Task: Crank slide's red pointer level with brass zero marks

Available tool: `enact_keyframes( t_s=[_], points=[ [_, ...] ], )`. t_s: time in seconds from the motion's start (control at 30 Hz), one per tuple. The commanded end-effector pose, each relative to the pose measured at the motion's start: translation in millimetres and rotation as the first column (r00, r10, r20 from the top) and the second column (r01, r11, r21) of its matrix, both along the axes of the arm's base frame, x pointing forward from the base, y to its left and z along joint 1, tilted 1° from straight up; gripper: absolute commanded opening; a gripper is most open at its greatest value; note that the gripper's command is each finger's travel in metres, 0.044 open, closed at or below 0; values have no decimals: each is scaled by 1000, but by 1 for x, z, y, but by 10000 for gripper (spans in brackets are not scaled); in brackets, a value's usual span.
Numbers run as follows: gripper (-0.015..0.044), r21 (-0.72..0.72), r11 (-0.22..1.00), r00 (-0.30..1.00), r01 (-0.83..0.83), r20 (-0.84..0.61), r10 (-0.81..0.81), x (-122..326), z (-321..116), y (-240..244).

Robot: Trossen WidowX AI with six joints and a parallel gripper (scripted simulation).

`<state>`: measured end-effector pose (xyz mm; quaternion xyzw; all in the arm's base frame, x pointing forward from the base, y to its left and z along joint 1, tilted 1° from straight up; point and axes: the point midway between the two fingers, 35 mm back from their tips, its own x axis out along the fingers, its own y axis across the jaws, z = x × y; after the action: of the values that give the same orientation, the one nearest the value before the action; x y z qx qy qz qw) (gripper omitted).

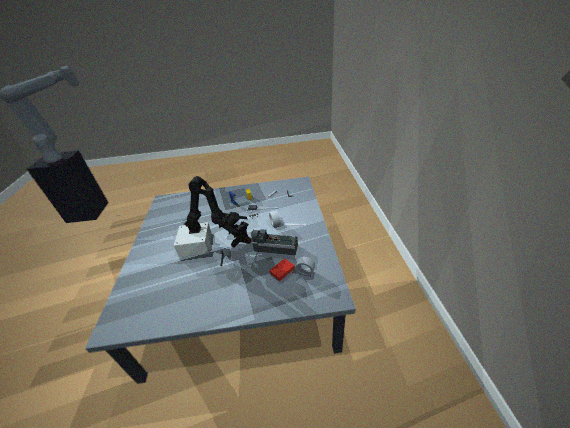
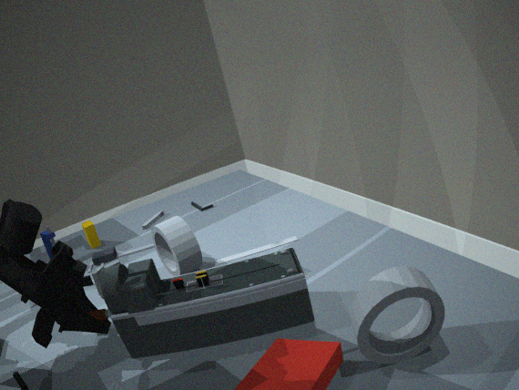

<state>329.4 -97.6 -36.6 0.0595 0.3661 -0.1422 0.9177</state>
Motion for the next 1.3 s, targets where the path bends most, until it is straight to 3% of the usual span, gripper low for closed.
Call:
enact_keyframes(
  t_s=[0.0,1.27],
  points=[
    [0,11,1000,1000,-20,0,20,3,-2,9],
    [0,12,1000,1000,-20,0,20,5,1,16]
  ],
)
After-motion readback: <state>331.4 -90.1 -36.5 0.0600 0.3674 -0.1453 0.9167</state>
